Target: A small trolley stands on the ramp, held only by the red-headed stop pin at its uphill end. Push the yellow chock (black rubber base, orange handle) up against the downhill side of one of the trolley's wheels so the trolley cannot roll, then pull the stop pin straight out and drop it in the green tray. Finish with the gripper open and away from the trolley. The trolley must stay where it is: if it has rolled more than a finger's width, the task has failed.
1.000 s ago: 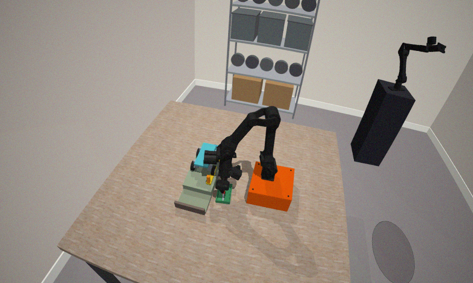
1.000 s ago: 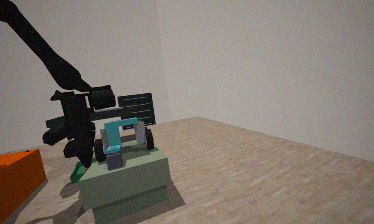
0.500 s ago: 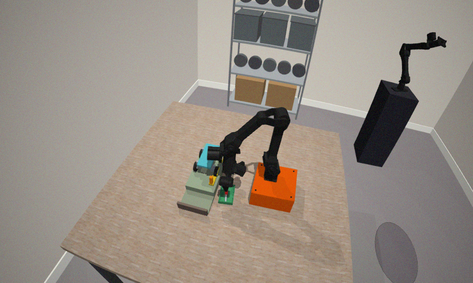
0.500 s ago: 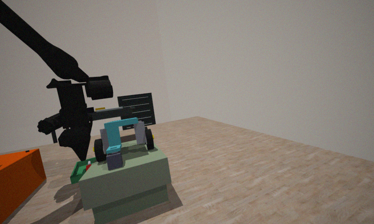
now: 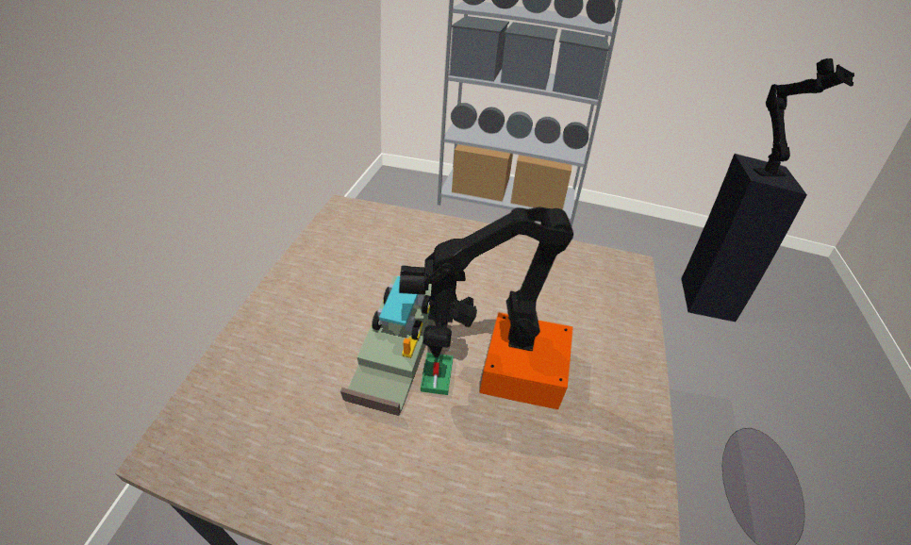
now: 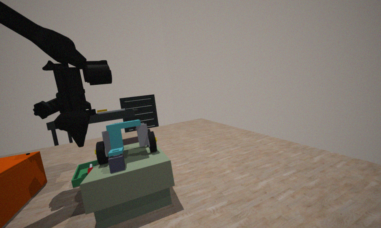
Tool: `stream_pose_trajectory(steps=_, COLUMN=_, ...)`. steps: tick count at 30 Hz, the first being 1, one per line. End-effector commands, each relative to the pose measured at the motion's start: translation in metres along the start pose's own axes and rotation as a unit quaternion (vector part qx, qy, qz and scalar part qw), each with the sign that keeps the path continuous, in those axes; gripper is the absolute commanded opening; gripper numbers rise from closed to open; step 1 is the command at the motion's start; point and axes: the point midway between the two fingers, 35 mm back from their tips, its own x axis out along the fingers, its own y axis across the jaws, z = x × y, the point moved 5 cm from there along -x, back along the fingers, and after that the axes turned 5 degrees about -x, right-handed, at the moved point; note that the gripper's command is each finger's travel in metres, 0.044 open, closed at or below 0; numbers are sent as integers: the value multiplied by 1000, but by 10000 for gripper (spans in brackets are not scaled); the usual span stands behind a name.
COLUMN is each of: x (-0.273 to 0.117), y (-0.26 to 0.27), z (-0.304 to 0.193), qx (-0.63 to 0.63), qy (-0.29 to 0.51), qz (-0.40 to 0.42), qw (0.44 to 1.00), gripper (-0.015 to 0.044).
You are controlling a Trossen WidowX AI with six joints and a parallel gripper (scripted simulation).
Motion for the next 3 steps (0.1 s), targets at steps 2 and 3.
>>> stream_pose_trajectory(steps=2, x=-1, y=0, z=0, qx=0, qy=1, qz=0, qw=1000, gripper=440)
stream_pose_trajectory(steps=3, x=-1, y=0, z=0, qx=0, qy=1, qz=0, qw=1000, gripper=440)
